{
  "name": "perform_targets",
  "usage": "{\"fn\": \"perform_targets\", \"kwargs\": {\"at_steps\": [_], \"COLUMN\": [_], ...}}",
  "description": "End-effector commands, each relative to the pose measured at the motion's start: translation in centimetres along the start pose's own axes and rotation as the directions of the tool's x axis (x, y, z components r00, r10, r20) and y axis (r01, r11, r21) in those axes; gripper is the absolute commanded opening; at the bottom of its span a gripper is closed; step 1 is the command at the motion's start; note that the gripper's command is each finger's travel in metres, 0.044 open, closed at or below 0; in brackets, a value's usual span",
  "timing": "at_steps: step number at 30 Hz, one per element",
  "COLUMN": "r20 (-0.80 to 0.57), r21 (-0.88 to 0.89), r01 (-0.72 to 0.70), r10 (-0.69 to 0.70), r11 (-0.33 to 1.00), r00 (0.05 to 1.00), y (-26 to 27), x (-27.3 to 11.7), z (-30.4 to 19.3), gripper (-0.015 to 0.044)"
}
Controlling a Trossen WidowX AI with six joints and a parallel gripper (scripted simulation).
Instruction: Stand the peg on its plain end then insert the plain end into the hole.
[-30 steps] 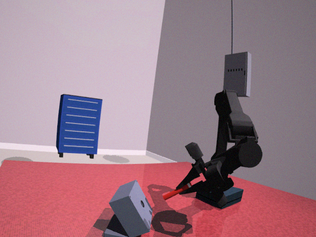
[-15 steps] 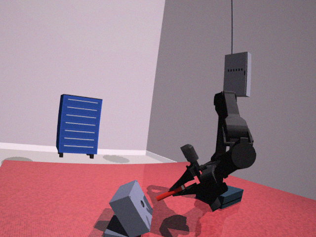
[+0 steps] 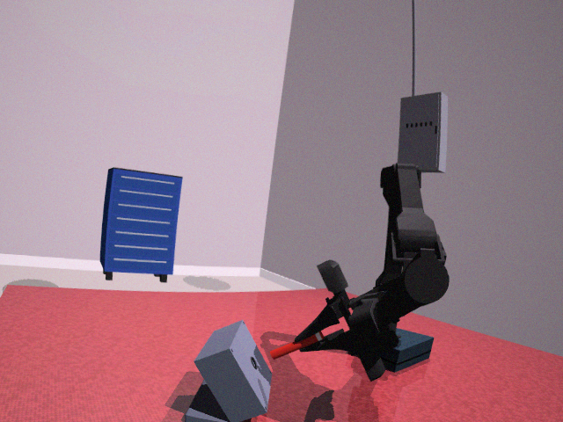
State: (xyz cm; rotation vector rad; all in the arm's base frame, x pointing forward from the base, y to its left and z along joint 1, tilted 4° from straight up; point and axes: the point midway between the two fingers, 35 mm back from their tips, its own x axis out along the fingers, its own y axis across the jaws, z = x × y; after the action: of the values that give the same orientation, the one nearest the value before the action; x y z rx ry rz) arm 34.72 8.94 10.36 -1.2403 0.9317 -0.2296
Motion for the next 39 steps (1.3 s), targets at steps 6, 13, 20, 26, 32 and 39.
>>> {"fn": "perform_targets", "kwargs": {"at_steps": [6,13,20,26,32,39], "r20": [-0.004,-0.004,-0.003,0.0,0.0,0.0], "r21": [-0.003,-0.001,0.003,0.012,0.012,0.011], "r01": [0.004,0.005,0.006,0.009,0.009,0.009], "r10": [-0.004,-0.005,-0.006,-0.009,-0.009,-0.009], "r11": [1.0,1.0,1.0,1.0,1.0,1.0], "r00": [1.0,1.0,1.0,1.0,1.0,1.0], "y": [0.1,0.0,0.1,-0.1,-0.1,0.0], "x": [0.8,1.8,2.4,2.1,2.1,2.1], "z": [-0.1,-0.1,-0.1,0.1,0.1,0.0], "gripper": [0.0,0.0,0.0,0.0,0.0,0.0]}}
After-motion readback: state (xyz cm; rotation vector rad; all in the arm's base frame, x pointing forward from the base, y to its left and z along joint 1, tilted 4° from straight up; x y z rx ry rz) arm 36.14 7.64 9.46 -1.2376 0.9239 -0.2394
